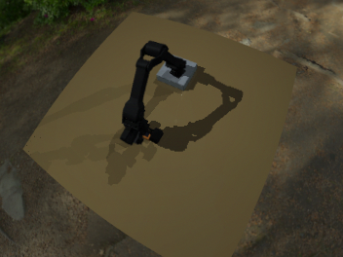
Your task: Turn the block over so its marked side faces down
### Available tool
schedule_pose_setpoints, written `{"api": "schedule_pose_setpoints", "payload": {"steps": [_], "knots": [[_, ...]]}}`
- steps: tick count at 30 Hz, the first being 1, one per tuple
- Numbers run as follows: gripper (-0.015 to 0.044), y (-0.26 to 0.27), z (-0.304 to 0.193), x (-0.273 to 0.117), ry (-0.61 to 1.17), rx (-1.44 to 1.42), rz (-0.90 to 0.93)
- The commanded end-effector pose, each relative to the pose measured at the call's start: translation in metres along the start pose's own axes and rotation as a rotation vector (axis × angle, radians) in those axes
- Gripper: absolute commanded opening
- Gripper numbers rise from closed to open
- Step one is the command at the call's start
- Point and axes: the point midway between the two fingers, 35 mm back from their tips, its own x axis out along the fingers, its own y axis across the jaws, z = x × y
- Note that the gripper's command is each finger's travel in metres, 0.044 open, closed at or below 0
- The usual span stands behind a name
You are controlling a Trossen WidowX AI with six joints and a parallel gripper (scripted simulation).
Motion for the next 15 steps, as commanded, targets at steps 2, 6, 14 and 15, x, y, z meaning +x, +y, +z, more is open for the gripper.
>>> {"api": "schedule_pose_setpoints", "payload": {"steps": [2, 6, 14, 15], "knots": [[0.0295, -0.0008, -0.0009, 0.0026, 0.004, -0.003, -0.005], [0.0269, -0.0008, -0.0009, 0.0026, 0.004, -0.003, -0.005], [0.0215, -0.0008, -0.0009, 0.0026, 0.004, -0.003, -0.005], [0.0209, -0.0008, -0.0009, 0.0026, 0.004, -0.003, -0.005]]}}
